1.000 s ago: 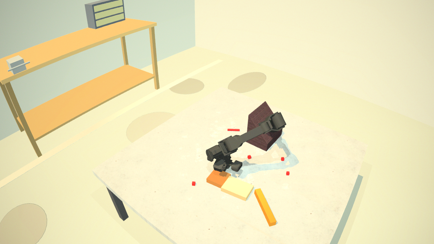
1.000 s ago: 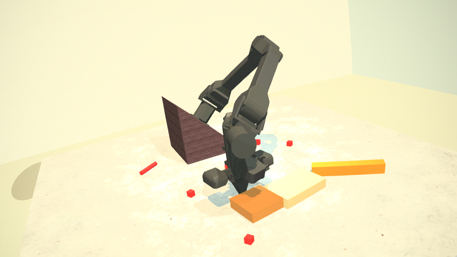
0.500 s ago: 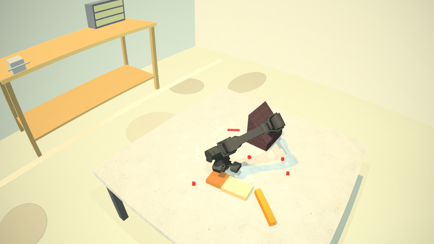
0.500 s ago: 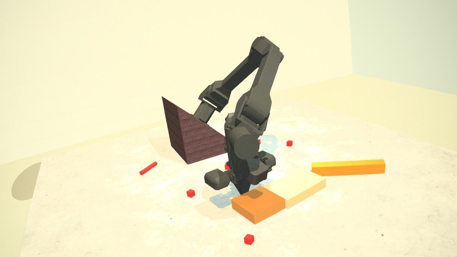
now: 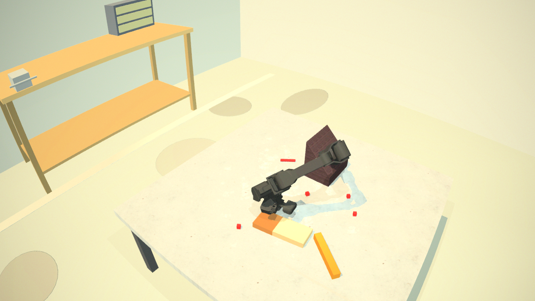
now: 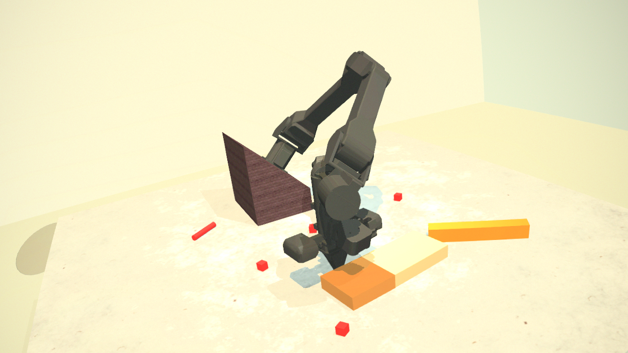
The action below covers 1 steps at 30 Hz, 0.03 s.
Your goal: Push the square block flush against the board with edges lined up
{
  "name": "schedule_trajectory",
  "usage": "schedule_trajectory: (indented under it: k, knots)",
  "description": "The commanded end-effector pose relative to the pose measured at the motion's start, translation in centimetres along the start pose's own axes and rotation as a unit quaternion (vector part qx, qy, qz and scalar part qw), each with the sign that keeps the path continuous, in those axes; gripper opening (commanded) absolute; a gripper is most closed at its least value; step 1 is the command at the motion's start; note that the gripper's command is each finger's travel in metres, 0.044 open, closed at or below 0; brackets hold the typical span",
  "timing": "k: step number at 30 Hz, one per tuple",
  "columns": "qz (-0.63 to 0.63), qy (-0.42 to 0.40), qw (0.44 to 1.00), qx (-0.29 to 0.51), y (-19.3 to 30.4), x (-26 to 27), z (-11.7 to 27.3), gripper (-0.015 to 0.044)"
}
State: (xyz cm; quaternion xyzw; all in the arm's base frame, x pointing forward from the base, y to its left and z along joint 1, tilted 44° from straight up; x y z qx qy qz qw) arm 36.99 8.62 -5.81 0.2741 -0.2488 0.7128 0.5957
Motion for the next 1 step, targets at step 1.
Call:
schedule_trajectory:
  k: [1]
  knots:
    - [-0.002, -0.002, 1.0, 0.003, 0.39, 0.03, -0.24, 0.0]
Point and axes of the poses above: the point midway between the two fingers, 35 mm back from their tips, its own z axis back along the fingers, its own x axis across the jaws, y = z × x, the point moved 2 cm from there along z, back along the fingers, and after that the axes turned 8 degrees about -z, right-handed, at the moved point
